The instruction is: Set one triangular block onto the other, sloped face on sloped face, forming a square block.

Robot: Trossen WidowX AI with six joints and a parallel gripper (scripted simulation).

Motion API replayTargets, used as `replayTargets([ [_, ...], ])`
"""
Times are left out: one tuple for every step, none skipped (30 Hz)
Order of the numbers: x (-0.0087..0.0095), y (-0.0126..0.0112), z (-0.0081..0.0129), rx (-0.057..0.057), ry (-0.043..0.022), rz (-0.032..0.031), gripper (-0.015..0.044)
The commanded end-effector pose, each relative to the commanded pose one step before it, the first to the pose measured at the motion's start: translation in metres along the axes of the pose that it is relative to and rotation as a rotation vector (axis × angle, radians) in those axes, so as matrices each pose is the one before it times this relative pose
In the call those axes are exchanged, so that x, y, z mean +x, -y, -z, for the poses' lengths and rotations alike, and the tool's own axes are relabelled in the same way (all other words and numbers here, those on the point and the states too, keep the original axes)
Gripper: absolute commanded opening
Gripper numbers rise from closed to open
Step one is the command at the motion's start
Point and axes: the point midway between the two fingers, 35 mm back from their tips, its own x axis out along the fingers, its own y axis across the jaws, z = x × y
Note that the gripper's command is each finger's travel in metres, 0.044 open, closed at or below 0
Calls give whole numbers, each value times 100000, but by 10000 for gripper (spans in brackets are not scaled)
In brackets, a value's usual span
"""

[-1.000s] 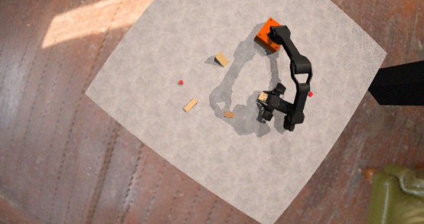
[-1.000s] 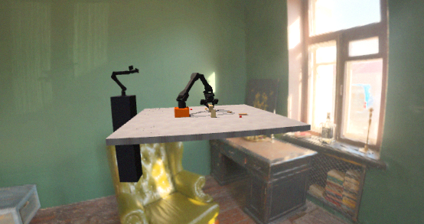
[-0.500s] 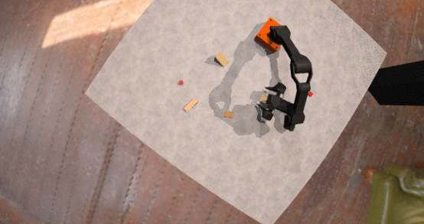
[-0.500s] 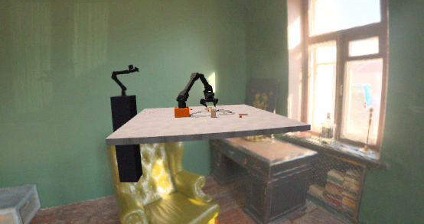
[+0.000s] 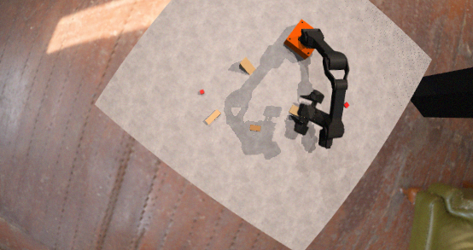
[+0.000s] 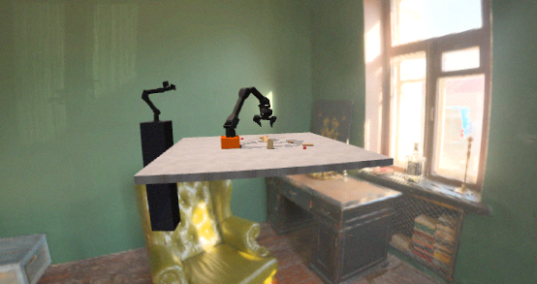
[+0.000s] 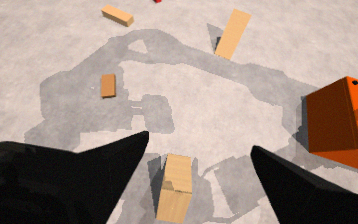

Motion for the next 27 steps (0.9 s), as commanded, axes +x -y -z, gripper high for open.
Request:
replayTargets([
  [3599, 858, -160, -1767, -26406, 17580, 440],
  [826, 37, -24, -1123, -9515, 3526, 440],
  [692, -27, -70, -1167, -9769, 2572, 440],
  [553, -79, -112, -1244, -9942, 1603, 440],
  [411, -123, -149, -1355, -10034, 630, 440],
  [268, -157, -178, -1494, -10014, -337, 440],
  [126, -186, -201, -1674, -9975, -1293, 440],
  [-17, -208, -215, -1881, -9824, -2226, 440],
  [-158, -226, -219, -2119, -9599, -3128, 440],
  [-295, -241, -213, -2384, -9301, -3990, 440],
  [-428, -255, -198, -2677, -8939, -4805, 440],
  [-554, -269, -174, -2984, -8490, -5546, 440],
  [-529, -230, -111, -2627, -6444, -4930, 440],
  [-352, -147, -51, -1685, -3712, -3157, 440],
  [-122, -52, -14, -580, -1211, -1084, 440],
  [0, 0, 0, 0, 0, 0, 440],
  [0, 0, 0, 0, 0, 0, 440],
  [0, 0, 0, 0, 0, 0, 440],
  [0, 0, 0, 0, 0, 0, 440],
  [0, 0, 0, 0, 0, 0, 440],
  [0, 0, 0, 0, 0, 0, 440],
  [0, 0, 0, 0, 0, 0, 440],
  [0, 0, 0, 0, 0, 0, 440],
  [0, 0, 0, 0, 0, 0, 440],
  [0, 0, 0, 0, 0, 0, 440],
  [0, 0, 0, 0, 0, 0, 440],
  [0, 0, 0, 0, 0, 0, 440],
])
